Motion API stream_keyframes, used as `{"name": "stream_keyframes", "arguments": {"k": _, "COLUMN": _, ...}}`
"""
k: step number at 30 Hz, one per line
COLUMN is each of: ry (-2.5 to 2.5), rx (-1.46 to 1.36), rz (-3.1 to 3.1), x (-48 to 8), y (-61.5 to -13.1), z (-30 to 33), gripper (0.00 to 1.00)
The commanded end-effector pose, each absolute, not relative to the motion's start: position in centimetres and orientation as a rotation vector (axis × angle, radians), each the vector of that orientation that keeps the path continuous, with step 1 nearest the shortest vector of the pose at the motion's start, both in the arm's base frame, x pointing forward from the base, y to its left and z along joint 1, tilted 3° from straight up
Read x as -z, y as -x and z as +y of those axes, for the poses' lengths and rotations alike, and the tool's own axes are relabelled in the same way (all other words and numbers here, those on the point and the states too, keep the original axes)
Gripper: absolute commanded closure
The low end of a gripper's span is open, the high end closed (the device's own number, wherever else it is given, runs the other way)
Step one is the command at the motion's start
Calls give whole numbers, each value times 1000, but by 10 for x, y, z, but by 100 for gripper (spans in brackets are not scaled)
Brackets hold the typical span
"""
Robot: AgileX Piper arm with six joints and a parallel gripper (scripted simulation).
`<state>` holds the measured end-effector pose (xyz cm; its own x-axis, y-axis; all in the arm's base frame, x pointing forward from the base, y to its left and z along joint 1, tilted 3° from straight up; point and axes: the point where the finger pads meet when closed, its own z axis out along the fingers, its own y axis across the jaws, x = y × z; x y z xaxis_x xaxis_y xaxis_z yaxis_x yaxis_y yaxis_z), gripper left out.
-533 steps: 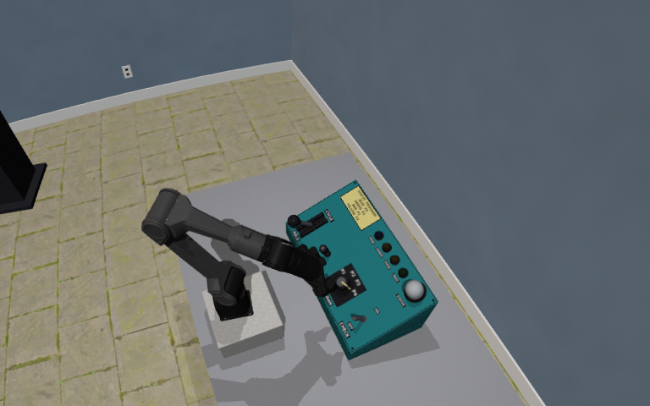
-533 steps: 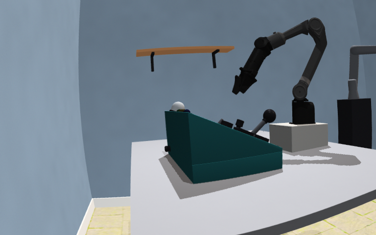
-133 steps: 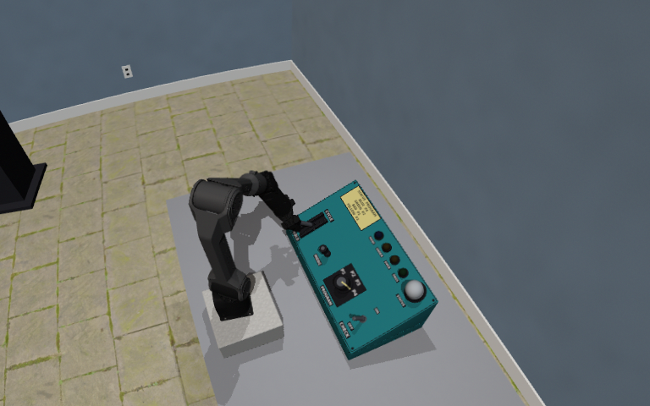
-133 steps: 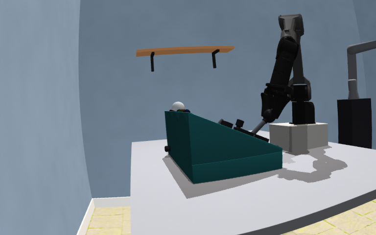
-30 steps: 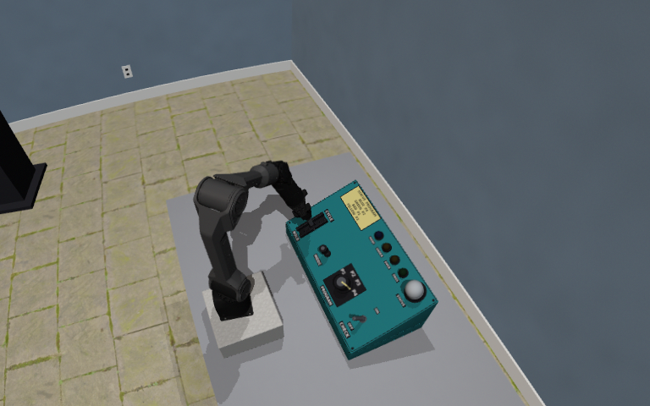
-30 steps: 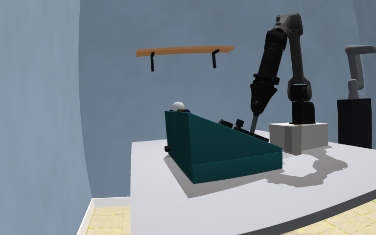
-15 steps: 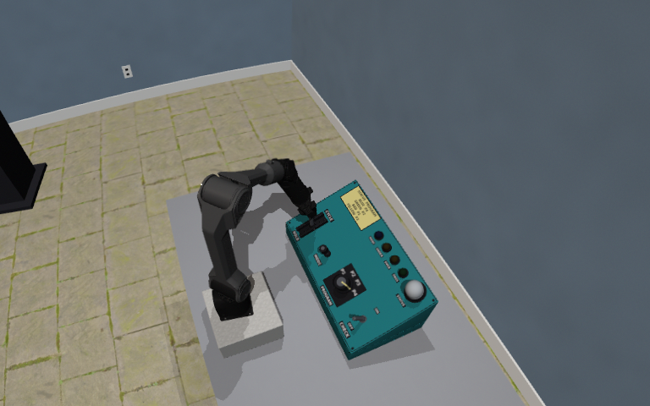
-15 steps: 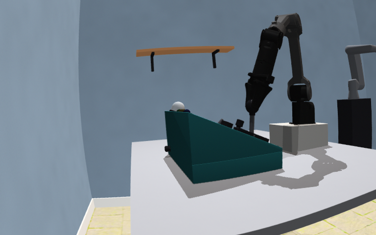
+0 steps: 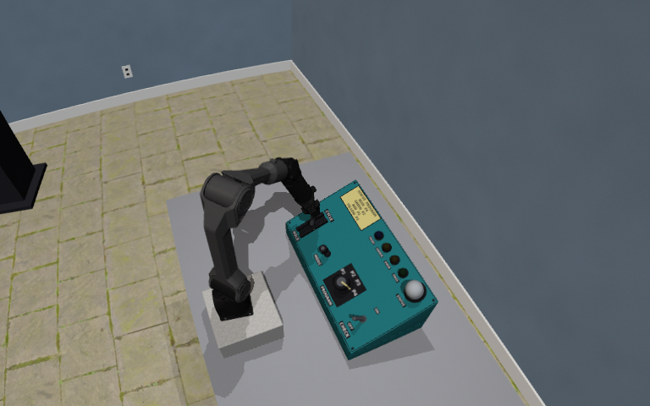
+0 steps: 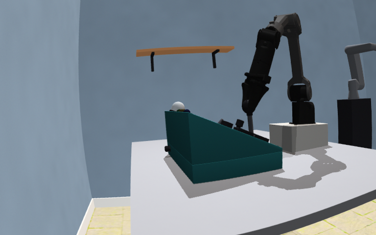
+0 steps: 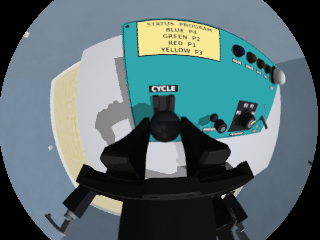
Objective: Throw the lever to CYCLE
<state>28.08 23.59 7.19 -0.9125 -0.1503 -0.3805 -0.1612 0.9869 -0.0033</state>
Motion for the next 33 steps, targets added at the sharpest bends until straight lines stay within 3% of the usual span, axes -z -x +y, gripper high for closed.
{"name": "stream_keyframes", "arguments": {"k": 1, "ry": 222, "rx": -39, "rz": 2747, "x": -72, "y": -280, "z": 236, "gripper": 100}}
{"name": "stream_keyframes", "arguments": {"k": 26, "ry": 222, "rx": -39, "rz": 2747, "x": -72, "y": -282, "z": 236, "gripper": 100}}
{"name": "stream_keyframes", "arguments": {"k": 27, "ry": 222, "rx": -39, "rz": 2747, "x": -72, "y": -282, "z": 236, "gripper": 6}}
{"name": "stream_keyframes", "arguments": {"k": 33, "ry": 222, "rx": -39, "rz": 2747, "x": -72, "y": -282, "z": 236, "gripper": 6}}
